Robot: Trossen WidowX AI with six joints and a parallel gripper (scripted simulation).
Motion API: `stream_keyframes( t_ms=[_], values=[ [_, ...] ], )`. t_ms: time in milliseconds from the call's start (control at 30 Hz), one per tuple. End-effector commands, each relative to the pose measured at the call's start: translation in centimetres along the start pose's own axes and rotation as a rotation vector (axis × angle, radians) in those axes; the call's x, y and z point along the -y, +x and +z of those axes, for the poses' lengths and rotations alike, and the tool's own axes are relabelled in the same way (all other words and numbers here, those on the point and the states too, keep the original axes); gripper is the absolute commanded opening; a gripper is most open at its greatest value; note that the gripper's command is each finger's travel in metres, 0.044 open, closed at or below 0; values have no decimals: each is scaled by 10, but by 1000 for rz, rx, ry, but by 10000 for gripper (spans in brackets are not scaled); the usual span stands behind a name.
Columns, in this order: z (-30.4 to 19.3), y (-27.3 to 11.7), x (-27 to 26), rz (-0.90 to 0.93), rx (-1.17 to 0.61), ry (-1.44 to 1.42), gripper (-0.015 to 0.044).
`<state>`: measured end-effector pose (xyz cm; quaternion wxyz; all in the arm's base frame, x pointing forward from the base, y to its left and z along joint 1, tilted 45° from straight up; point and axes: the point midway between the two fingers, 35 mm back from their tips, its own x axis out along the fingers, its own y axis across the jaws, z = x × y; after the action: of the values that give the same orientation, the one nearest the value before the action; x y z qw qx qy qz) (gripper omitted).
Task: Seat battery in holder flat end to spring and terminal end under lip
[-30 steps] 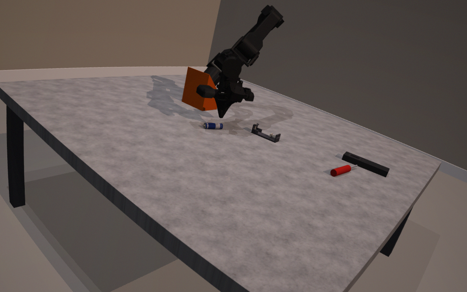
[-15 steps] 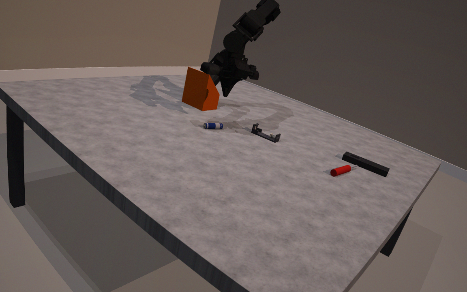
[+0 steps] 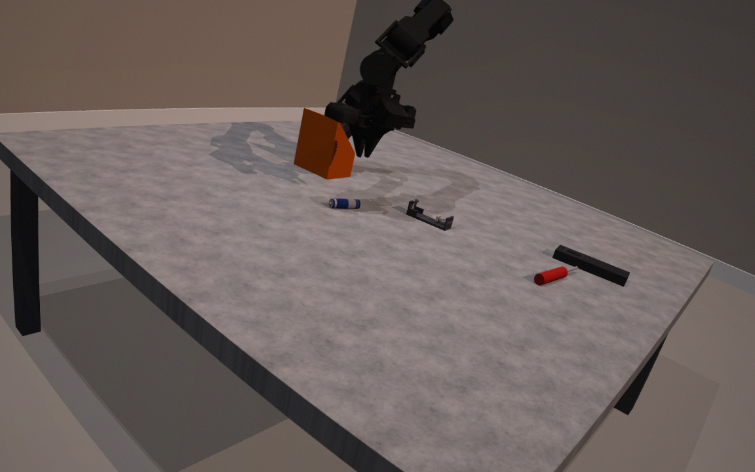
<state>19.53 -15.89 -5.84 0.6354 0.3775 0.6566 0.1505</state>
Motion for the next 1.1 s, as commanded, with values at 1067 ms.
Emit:
stream_keyframes(
  t_ms=[1067],
  values=[
    [-4, 59, 17, 6, 0, -1427, 222]
  ],
)
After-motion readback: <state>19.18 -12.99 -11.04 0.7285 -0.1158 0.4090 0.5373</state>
